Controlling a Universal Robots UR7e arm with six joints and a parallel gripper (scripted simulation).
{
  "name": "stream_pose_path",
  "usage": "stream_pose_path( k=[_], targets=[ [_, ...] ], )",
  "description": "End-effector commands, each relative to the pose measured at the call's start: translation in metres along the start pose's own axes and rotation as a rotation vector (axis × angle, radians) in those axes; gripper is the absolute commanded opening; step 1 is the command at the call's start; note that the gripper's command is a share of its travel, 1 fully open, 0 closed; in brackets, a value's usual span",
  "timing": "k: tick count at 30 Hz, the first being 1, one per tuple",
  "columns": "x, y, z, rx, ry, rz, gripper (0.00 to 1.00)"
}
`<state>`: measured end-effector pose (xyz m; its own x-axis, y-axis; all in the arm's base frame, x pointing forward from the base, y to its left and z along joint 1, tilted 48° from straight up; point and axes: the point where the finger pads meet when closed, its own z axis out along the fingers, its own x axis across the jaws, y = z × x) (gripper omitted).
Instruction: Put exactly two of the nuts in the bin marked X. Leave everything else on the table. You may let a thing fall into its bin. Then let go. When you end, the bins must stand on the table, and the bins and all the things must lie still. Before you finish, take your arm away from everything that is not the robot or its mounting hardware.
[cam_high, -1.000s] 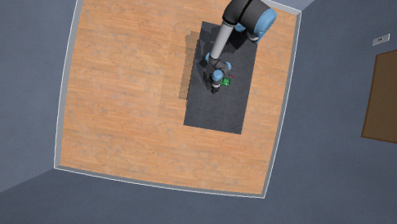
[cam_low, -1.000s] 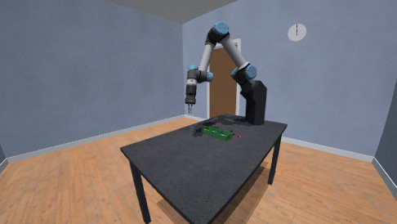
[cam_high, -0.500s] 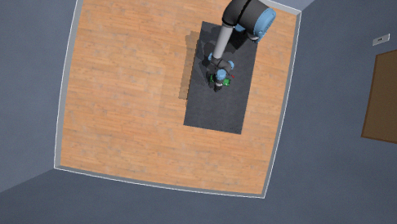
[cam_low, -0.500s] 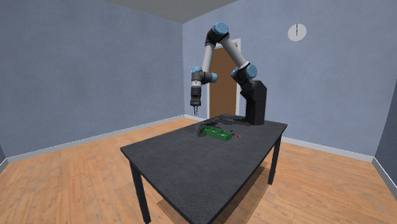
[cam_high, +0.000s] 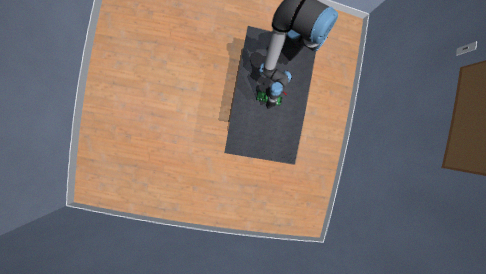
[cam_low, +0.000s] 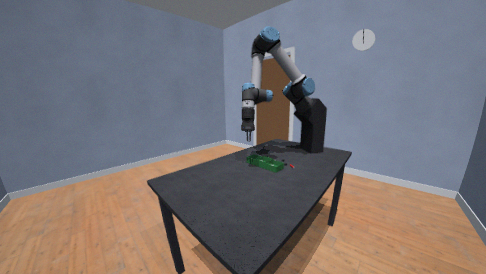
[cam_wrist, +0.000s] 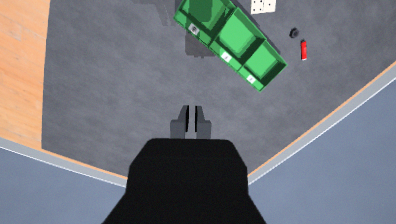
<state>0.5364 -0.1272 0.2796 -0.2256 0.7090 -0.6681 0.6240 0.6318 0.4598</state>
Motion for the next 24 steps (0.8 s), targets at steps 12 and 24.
stream_pose_path(
  k=[12,24],
  targets=[
    [0.056,-0.028,-0.001,0.078,-0.003,0.161,0.31],
    [0.1,-0.052,-0.008,0.12,-0.011,0.247,0.31]
  ],
)
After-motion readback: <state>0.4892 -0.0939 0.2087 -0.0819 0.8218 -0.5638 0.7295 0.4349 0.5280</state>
